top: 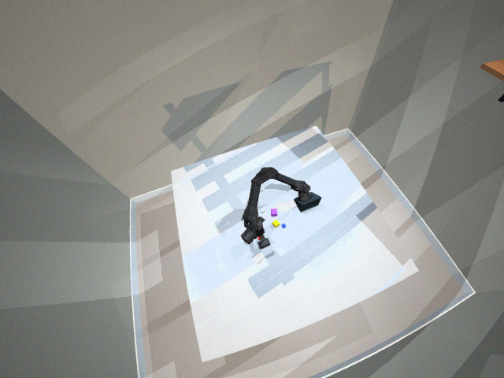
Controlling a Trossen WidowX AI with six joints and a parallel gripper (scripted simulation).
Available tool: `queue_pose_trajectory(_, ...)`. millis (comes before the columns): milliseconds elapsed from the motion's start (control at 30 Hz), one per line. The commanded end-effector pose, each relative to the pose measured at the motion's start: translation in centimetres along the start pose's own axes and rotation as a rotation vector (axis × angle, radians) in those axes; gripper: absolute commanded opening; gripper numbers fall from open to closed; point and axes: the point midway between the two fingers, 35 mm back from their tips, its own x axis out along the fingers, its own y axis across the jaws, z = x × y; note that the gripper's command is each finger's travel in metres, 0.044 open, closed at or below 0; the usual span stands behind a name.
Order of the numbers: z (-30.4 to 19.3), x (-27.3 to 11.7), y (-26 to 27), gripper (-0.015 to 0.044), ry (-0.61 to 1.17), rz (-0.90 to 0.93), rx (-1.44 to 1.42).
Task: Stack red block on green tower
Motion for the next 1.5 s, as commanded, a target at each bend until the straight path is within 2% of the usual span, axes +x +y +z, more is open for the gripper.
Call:
queue_pose_trajectory(0,-0.2,0.8,0.0,0.044,0.002,-0.007,-0.009)
queue_pose_trajectory(533,-0.2,0.9,0.0,0.044,0.002,-0.007,-0.009)
queue_pose_trajectory(933,-0.2,0.9,0.0,0.0125,0.002,-0.007,-0.009)
queue_pose_trajectory(1133,-0.2,0.9,0.0,0.0085,0.002,-0.007,-0.009)
queue_pose_trajectory(1233,-0.1,0.2,0.1,0.0006,0.002,-0.006,-0.009)
queue_pose_trajectory(1467,-0.2,-3.2,0.1,0.0,0.003,-0.005,-0.009)
